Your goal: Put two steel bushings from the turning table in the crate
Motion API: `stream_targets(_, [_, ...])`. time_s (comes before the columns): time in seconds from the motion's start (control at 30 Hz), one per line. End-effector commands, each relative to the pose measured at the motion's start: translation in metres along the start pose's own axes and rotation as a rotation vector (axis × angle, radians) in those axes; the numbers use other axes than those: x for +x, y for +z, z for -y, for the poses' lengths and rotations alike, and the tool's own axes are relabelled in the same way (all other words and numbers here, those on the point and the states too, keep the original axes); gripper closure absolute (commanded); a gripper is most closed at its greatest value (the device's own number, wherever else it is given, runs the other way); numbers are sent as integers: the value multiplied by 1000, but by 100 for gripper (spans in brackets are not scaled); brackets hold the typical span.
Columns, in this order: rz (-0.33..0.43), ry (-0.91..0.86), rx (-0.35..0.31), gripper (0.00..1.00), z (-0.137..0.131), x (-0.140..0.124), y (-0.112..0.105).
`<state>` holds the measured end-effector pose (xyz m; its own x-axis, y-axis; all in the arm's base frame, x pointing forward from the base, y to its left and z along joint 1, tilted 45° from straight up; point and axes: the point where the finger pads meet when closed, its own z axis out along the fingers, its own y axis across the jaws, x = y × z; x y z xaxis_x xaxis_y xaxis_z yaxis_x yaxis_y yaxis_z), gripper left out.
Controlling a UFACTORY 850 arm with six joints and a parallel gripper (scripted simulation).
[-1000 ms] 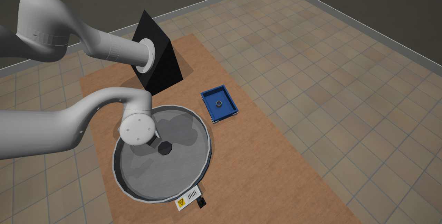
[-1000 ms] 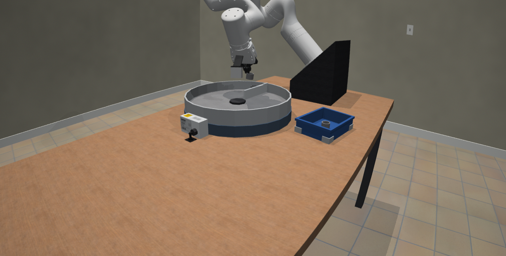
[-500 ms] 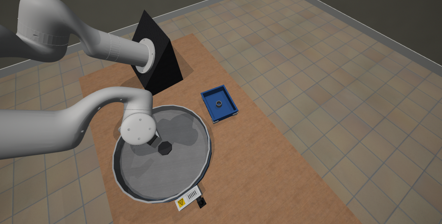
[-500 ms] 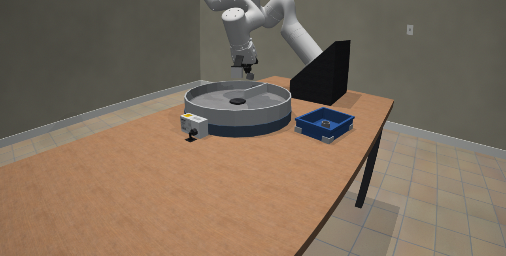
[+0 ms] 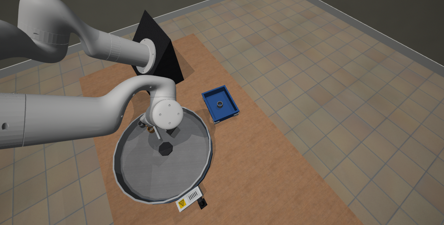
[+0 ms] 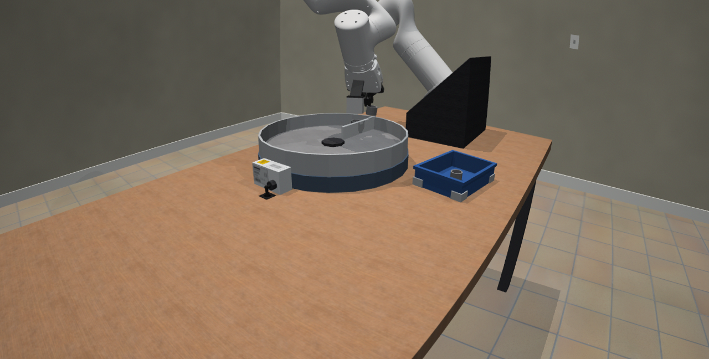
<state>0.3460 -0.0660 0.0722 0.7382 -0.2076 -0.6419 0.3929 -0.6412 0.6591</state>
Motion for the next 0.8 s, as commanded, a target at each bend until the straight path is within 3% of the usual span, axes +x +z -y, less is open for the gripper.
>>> stream_targets(0.0, [0,2,1,100,26,11,-10])
stream_targets(0.43, [0,2,1,100,145,52,-44])
stream_targets(0.5, [0,2,1,100,145,52,-44])
stream_targets(0.77, [0,2,1,100,220,78,-66])
